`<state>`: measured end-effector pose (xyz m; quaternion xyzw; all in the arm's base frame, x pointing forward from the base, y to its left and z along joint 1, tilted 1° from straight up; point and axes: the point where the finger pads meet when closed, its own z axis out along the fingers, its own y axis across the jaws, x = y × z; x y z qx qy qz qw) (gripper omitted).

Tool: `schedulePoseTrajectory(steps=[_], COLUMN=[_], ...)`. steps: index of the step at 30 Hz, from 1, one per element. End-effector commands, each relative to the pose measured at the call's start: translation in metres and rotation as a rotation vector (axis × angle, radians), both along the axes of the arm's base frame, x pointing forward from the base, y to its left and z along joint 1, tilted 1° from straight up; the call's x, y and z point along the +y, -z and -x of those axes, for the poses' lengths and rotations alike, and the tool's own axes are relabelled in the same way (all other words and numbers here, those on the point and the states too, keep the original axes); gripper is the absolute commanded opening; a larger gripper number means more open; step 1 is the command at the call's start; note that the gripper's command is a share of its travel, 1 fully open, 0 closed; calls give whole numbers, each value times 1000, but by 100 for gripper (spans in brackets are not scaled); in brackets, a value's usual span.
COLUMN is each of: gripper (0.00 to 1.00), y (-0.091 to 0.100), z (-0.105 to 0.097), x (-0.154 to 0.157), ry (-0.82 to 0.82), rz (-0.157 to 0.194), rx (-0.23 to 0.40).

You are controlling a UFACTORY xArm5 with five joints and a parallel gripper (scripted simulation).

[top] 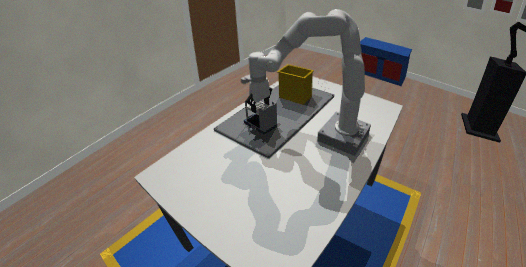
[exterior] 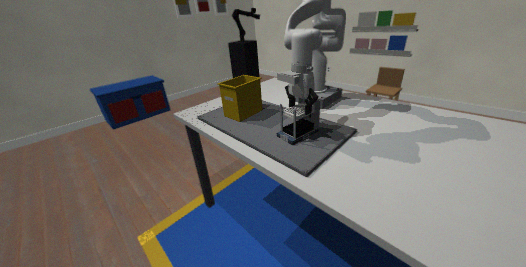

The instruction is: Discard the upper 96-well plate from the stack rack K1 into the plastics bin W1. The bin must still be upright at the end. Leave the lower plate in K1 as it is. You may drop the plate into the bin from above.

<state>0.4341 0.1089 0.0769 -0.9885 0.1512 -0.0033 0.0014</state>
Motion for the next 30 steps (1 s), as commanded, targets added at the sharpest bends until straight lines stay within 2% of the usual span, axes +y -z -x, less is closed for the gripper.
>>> schedulePoseTrajectory(steps=[1, 30], gripper=[0, 0], y=[-10, -52], z=[-1, -1], x=[0, -1], ry=[0, 0], rz=[-1, -1], rx=[-4, -4])
